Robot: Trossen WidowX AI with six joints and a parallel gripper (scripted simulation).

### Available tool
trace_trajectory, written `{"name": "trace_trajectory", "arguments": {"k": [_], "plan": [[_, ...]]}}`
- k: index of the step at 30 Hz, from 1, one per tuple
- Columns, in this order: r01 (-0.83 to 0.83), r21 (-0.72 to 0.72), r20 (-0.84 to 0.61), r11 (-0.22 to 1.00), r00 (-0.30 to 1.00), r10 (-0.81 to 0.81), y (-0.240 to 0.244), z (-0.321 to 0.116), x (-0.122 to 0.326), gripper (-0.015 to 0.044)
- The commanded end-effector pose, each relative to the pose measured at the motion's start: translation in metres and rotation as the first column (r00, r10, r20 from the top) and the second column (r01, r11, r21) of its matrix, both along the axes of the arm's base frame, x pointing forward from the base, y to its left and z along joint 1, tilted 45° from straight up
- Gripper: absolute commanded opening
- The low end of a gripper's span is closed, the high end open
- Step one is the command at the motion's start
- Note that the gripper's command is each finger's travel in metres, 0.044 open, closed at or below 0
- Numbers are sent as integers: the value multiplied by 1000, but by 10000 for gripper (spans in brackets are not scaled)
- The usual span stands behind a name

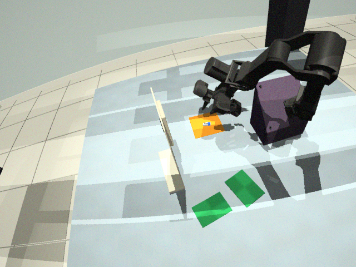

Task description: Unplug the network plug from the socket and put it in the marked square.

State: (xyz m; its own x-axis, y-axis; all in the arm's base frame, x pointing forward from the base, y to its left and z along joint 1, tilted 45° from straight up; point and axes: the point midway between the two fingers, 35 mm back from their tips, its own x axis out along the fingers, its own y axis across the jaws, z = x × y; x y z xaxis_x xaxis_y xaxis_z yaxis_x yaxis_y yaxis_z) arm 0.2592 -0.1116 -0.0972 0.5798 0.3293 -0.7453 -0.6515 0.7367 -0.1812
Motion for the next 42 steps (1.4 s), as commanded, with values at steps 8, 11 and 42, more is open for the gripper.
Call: {"name": "trace_trajectory", "arguments": {"k": [8,11,42], "plan": [[-6,-1,3,1000,1000,6,-11,12,-2,156],[-6,-1,3,1000,1000,6,-14,15,-2,156],[-1,-2,-1,1000,1000,1,-48,50,-10,156]]}}
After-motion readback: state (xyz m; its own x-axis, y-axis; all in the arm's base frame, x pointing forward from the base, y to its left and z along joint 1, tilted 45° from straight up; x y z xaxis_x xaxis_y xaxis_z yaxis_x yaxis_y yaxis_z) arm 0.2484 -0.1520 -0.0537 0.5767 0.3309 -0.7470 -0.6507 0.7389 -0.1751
